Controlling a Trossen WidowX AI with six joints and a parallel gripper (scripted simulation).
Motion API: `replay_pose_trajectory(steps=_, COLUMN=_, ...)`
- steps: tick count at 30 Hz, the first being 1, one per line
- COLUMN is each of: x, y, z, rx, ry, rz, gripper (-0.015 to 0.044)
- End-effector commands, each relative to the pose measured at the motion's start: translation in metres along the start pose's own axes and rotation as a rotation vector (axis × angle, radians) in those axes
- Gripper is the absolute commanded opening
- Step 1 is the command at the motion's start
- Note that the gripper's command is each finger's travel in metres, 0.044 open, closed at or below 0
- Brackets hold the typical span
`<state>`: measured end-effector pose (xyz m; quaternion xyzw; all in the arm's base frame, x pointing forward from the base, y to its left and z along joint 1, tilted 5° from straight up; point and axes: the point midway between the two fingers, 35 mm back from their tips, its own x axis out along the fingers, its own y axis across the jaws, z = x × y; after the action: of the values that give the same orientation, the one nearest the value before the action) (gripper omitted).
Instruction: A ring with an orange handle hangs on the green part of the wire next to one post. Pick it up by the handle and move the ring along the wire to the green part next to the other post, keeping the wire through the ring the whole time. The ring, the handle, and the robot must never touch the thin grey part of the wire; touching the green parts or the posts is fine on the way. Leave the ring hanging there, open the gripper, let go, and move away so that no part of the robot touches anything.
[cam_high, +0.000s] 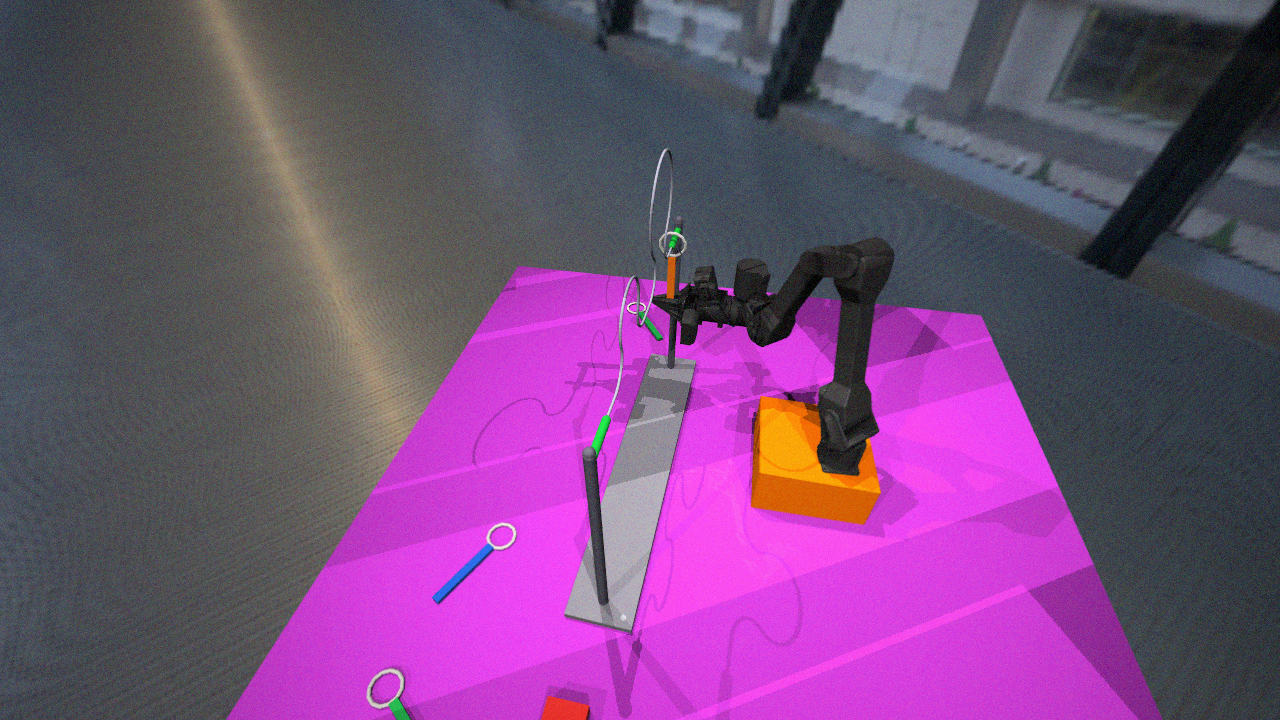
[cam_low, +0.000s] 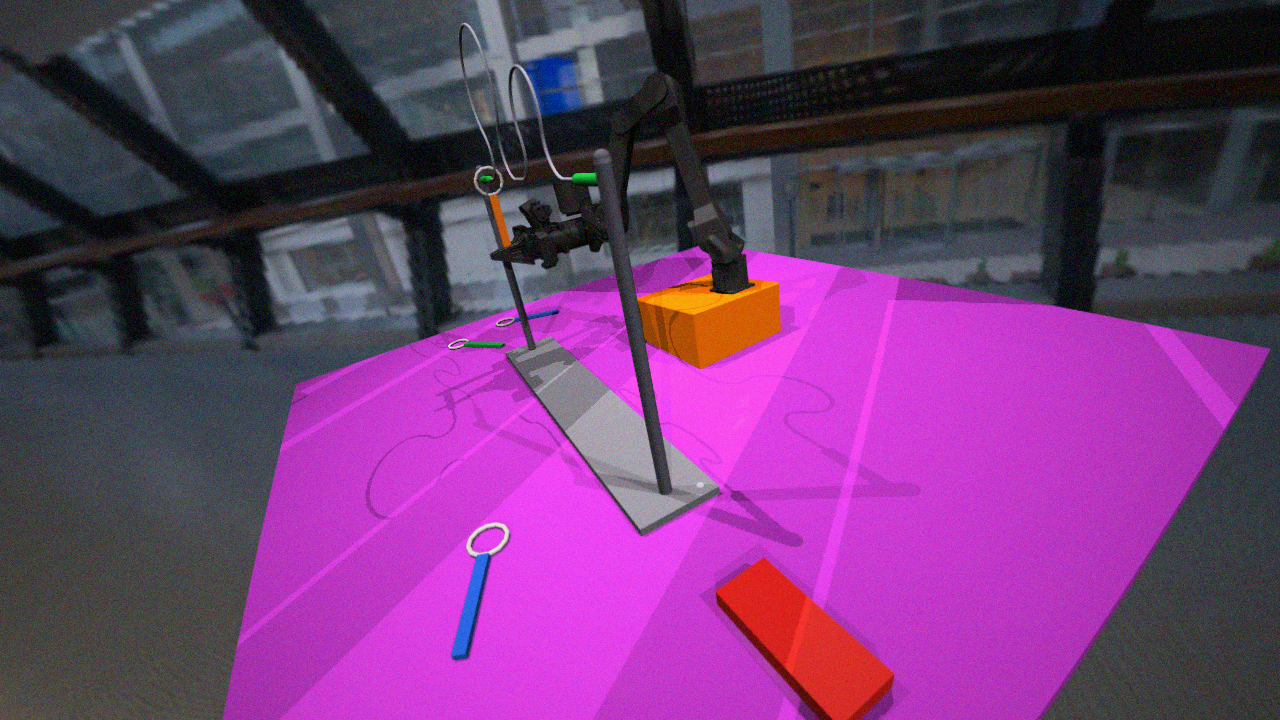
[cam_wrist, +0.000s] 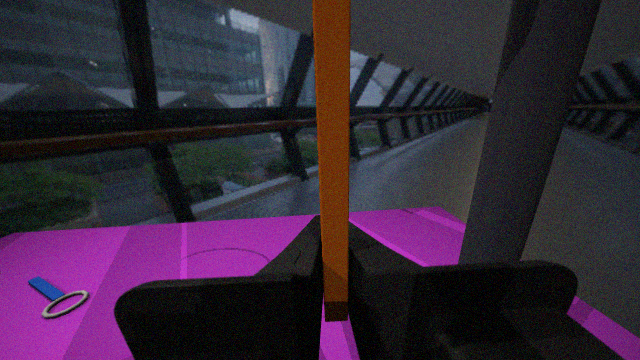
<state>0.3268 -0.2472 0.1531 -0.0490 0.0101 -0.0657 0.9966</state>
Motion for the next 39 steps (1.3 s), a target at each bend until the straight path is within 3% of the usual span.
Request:
replay_pose_trajectory(steps=1, x=0.000, y=-0.001, z=0.004, rx=0.002, ry=-0.003, rz=-0.005, gripper=-0.0150)
replay_pose_trajectory(steps=39, x=0.000, y=0.014, z=0.004, rx=0.004, ry=-0.002, rz=-0.005, gripper=-0.0150)
